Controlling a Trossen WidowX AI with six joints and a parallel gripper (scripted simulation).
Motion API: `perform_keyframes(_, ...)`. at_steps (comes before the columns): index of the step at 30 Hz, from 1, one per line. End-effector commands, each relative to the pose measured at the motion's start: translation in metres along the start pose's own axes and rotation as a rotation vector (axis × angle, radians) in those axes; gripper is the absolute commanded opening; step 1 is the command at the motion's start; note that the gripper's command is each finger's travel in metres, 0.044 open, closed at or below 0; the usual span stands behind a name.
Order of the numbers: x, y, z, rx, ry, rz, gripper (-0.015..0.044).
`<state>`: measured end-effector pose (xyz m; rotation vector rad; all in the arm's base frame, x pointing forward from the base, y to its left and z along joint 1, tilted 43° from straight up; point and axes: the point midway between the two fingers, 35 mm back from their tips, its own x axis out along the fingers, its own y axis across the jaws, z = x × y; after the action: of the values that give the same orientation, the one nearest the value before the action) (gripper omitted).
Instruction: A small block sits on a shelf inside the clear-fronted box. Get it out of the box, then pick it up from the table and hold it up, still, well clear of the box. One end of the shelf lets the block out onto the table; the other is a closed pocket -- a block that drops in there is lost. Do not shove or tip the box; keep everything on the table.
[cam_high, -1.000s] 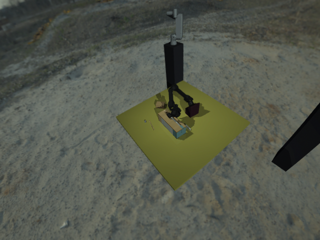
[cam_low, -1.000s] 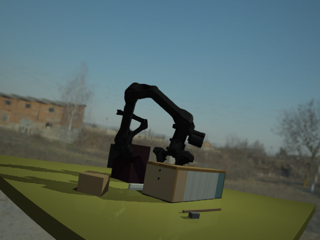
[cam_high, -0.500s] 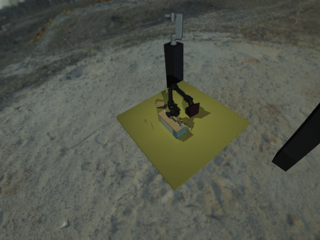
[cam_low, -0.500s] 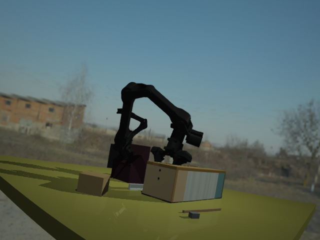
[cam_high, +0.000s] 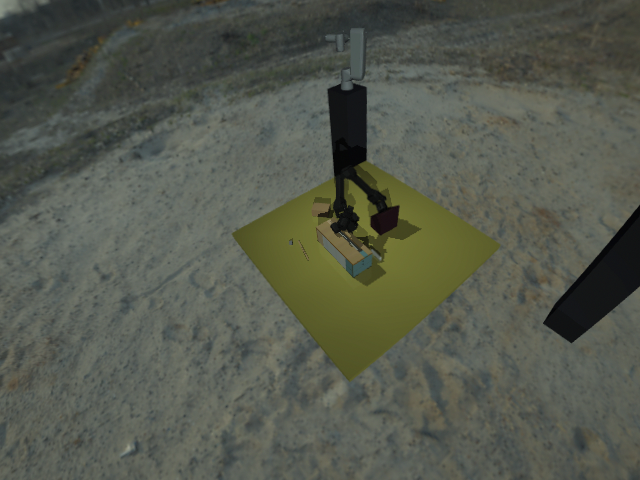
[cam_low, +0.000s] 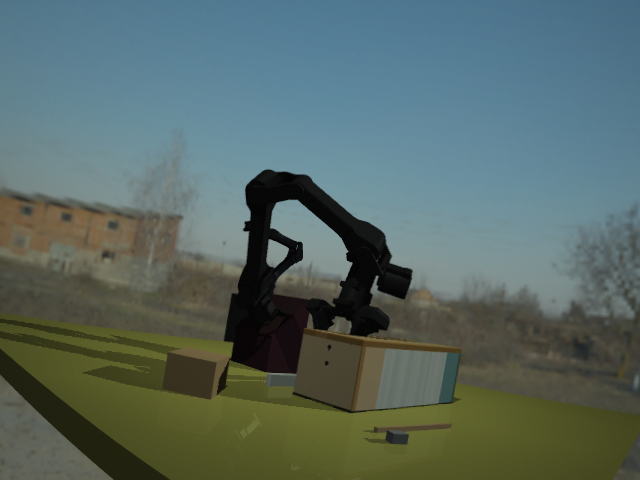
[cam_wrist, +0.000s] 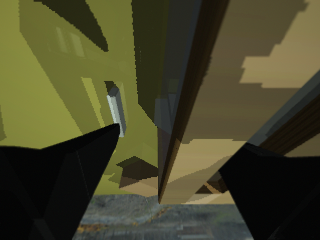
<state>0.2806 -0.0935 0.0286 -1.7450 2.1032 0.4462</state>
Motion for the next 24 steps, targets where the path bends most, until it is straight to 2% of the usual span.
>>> perform_keyframes(1, 0.002, 0.000, -0.004, -0.003, 0.003, 0.000, 0.0400)
perform_keyframes(24, 0.007, 0.000, -0.025, -0.003, 0.003, 0.000, 0.0400)
